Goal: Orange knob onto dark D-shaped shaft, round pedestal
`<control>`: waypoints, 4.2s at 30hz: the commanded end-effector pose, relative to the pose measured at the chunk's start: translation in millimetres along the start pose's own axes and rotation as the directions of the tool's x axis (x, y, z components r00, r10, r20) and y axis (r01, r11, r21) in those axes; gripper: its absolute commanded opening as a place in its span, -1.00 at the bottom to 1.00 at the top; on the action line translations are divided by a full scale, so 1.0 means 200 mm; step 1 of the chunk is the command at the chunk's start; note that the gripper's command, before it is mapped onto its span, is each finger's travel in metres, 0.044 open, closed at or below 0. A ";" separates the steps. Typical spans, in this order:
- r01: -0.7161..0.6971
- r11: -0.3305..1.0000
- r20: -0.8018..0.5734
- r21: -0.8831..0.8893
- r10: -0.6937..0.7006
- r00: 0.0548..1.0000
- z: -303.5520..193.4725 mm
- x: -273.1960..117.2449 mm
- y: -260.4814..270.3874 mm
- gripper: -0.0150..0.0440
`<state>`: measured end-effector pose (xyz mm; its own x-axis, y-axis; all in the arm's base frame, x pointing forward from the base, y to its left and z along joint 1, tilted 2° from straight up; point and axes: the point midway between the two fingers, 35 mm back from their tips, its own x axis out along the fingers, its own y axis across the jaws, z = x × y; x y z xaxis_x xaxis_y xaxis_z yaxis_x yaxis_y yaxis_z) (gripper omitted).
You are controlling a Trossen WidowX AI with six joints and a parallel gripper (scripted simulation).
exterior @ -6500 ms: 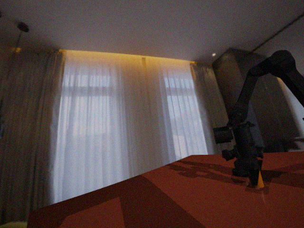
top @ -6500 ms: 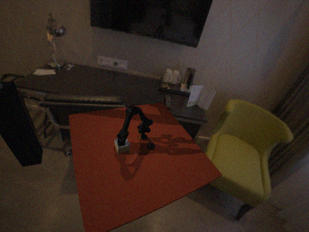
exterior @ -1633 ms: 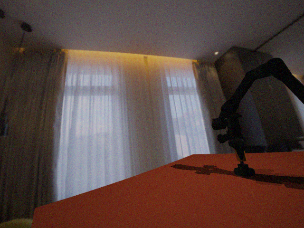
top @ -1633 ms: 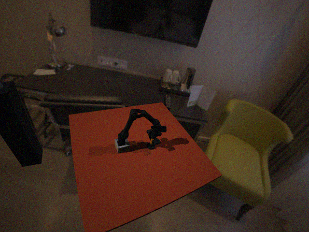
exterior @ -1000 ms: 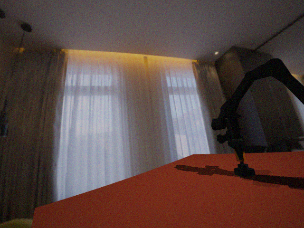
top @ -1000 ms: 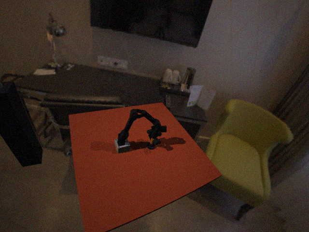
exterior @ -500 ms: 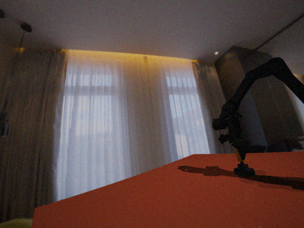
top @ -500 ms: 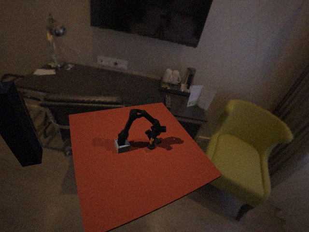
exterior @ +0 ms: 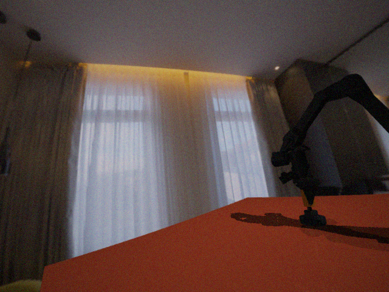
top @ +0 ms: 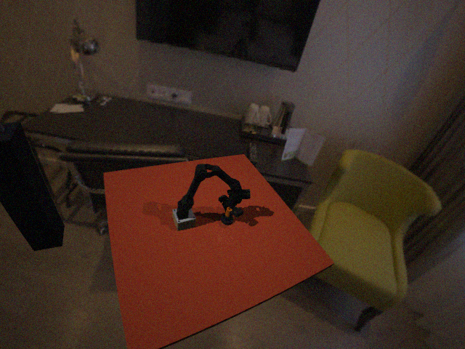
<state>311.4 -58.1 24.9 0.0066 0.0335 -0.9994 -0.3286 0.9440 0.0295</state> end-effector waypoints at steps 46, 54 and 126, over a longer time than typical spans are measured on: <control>0.010 0.915 0.006 -0.403 -0.008 1.000 0.00 0.01 -0.01 -0.49; 0.010 0.915 0.006 -0.403 -0.008 1.000 0.01 0.00 -0.01 -0.49; 0.010 0.512 0.007 -0.859 -0.008 1.000 0.03 -0.02 -0.02 -0.49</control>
<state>314.4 -59.1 26.1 0.0064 0.0334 -0.9994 -0.9610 0.2765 0.0031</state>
